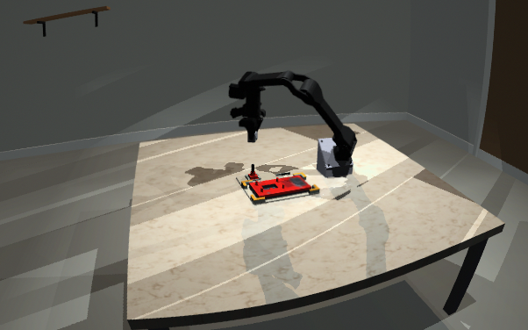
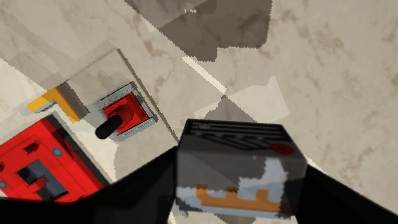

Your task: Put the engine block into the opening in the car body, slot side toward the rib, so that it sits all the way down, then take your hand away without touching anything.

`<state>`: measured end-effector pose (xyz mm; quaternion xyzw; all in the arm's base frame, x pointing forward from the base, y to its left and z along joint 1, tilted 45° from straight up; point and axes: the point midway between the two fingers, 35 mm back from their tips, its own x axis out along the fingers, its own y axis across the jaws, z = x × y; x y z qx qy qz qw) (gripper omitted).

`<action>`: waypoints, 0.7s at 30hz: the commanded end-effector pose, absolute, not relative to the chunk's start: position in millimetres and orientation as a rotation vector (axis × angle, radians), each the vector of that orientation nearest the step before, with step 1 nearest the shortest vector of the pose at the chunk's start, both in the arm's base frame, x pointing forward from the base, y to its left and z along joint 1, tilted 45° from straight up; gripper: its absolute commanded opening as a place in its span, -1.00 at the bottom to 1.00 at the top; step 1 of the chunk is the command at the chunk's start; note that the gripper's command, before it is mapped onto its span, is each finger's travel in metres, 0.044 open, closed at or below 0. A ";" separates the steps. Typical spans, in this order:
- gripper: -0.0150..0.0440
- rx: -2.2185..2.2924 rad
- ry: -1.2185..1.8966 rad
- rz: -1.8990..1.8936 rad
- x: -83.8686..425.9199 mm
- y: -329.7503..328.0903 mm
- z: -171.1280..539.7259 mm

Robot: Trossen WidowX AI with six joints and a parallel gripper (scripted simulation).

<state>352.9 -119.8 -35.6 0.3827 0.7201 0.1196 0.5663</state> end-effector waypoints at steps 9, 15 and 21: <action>-0.49 0.903 1.661 0.262 350.0 -113.1 -40.3; -0.49 0.899 1.549 0.197 347.4 -112.3 -40.9; -0.49 0.889 1.364 0.096 342.2 -109.9 -42.4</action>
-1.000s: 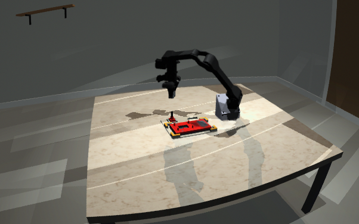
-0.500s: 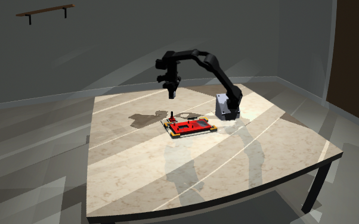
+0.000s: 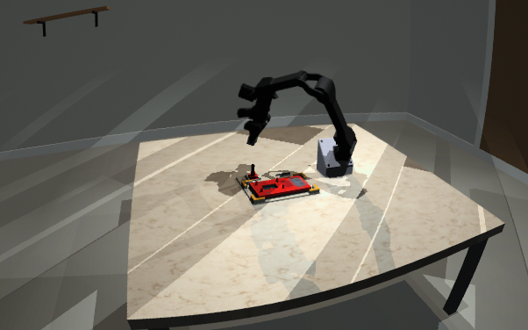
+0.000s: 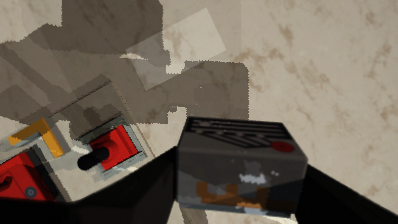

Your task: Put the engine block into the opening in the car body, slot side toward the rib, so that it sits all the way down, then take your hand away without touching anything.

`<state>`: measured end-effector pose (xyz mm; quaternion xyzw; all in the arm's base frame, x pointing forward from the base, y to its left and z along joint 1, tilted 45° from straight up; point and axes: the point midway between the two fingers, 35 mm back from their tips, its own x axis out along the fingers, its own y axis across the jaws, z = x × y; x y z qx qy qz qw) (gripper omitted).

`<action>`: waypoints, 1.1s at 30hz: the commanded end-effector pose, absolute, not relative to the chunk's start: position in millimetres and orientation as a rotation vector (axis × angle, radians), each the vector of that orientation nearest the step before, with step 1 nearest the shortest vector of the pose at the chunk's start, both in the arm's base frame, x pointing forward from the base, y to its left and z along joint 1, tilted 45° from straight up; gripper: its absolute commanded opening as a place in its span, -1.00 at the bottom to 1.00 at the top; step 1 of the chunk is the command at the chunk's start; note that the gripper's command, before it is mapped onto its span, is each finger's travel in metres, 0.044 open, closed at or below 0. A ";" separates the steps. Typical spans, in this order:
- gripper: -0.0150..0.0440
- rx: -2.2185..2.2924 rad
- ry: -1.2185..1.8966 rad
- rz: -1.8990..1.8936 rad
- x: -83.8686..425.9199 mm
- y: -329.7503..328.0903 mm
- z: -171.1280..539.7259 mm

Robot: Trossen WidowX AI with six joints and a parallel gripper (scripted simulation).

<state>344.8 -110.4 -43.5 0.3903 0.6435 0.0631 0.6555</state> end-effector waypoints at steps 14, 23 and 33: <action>-0.49 0.869 1.025 -0.056 329.5 -101.3 -40.7; -0.49 0.868 1.021 -0.058 329.5 -101.1 -41.0; -0.49 0.855 0.896 -0.114 324.3 -85.0 -55.3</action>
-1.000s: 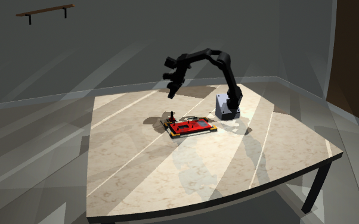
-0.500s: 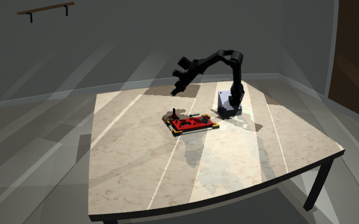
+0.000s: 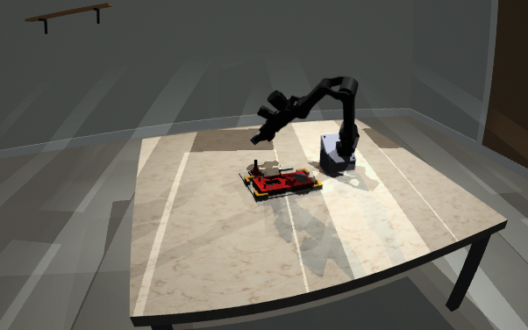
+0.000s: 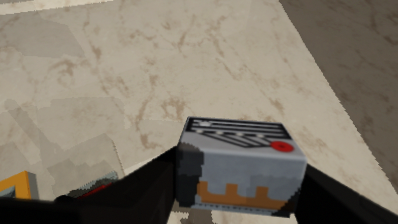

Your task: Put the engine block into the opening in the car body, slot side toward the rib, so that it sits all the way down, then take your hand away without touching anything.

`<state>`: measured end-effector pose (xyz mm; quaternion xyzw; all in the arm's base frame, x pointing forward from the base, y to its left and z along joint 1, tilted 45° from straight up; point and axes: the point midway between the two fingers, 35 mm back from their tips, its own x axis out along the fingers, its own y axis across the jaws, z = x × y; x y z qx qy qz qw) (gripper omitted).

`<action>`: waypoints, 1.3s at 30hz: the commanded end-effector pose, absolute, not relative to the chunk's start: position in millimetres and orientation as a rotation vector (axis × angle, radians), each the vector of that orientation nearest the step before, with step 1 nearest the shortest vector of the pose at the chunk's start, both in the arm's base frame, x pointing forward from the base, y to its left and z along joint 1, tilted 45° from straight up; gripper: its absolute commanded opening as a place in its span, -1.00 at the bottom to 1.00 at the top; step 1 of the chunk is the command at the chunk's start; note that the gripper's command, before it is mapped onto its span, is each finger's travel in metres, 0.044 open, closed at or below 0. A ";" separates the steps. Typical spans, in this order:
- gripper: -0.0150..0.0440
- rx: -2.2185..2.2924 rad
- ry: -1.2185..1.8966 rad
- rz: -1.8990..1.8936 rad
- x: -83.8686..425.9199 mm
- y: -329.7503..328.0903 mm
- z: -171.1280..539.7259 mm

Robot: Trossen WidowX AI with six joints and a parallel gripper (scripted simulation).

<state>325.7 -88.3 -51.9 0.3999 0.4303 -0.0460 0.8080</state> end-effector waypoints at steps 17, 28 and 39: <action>-0.49 0.857 0.896 -0.113 320.7 -54.9 -85.8; -0.49 0.858 0.896 -0.113 318.2 -35.2 -105.6; -0.49 0.859 0.897 -0.112 315.9 -17.5 -123.3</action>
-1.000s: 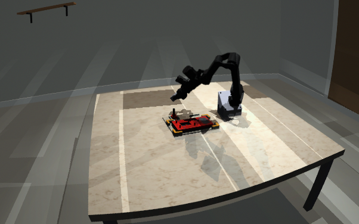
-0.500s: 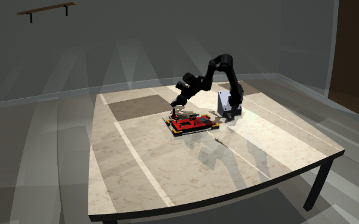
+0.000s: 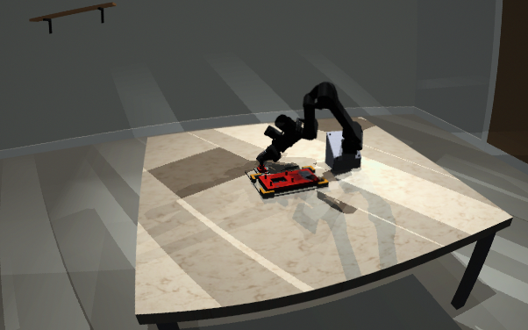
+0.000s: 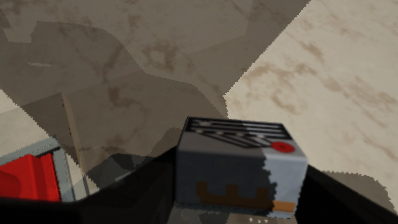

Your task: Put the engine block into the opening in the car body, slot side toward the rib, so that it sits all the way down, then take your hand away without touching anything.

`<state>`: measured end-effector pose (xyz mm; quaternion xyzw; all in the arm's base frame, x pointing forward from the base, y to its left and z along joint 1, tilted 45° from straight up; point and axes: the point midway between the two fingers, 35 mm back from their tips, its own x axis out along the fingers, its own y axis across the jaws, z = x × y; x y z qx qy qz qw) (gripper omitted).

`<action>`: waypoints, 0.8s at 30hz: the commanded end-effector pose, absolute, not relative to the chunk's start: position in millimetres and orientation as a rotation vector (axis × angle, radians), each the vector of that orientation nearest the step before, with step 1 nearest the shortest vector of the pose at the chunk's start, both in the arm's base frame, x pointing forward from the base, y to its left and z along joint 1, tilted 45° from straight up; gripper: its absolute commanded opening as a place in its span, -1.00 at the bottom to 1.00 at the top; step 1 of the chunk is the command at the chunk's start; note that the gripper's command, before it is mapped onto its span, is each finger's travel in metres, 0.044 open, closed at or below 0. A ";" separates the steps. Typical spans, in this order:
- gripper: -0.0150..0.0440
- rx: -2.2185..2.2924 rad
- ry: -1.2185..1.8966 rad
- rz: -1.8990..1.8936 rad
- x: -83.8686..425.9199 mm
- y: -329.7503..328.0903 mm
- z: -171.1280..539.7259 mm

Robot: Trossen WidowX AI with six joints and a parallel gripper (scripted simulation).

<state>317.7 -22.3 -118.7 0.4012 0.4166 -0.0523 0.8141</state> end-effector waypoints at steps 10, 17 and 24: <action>0.22 0.857 0.887 -0.114 317.8 -22.3 -119.2; 0.84 0.857 0.887 -0.114 317.8 -22.3 -119.2; 1.00 0.857 0.887 -0.114 317.8 -22.3 -119.2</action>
